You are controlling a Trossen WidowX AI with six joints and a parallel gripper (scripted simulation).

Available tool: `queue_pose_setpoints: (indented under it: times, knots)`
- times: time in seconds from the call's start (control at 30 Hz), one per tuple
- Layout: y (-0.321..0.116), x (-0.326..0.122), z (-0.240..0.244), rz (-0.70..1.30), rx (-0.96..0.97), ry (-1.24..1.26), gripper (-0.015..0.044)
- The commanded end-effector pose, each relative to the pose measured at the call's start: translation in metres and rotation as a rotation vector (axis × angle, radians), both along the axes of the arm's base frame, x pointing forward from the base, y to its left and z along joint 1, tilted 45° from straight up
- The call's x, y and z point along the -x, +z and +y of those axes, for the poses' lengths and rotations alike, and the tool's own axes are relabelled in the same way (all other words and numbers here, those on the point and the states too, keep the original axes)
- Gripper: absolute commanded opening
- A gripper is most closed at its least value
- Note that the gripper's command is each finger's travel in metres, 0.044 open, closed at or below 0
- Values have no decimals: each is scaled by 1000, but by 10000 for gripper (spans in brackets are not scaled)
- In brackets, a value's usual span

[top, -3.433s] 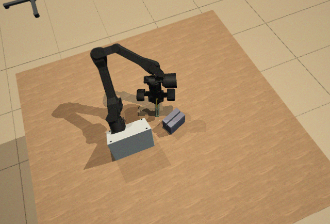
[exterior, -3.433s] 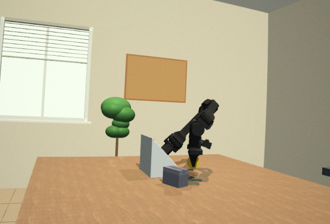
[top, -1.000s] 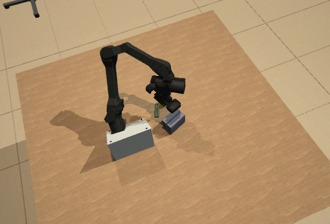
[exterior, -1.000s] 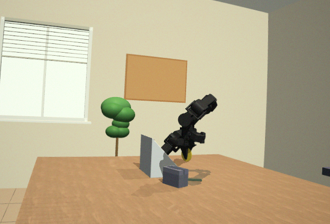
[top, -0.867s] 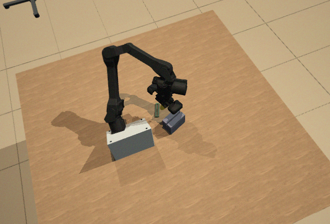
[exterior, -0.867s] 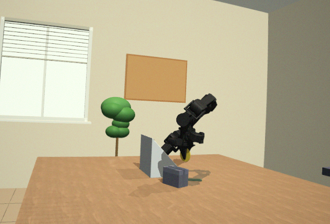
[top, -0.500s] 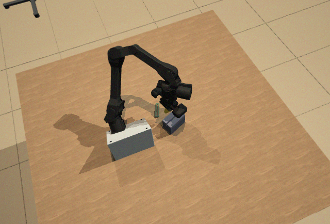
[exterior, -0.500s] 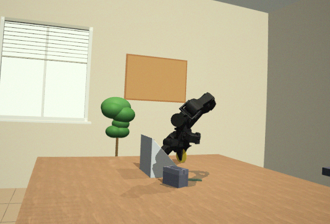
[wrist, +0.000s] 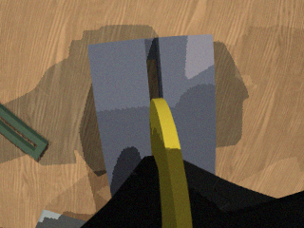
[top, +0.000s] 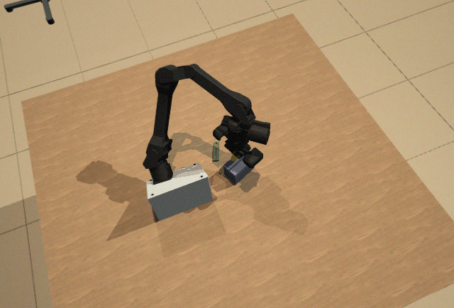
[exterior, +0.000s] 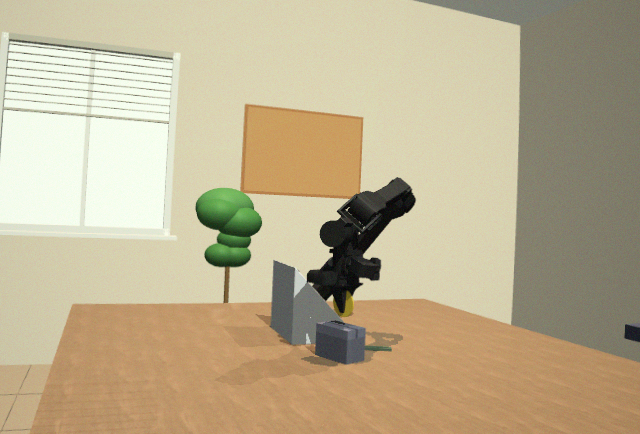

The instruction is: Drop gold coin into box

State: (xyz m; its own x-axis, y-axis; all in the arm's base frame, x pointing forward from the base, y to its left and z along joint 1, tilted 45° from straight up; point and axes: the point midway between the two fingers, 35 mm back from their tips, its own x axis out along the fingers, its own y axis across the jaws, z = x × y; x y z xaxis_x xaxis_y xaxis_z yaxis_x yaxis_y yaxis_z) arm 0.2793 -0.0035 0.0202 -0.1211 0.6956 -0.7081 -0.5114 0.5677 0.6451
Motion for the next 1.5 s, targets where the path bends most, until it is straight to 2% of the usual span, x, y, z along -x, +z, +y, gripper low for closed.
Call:
queue_pose_setpoints:
  times: [0.0, 1.47]
  knots:
    - [1, 1, 1, 2, 0, 1, 0]
    - [-7, -1, 3, 2, -3, 2, 0]
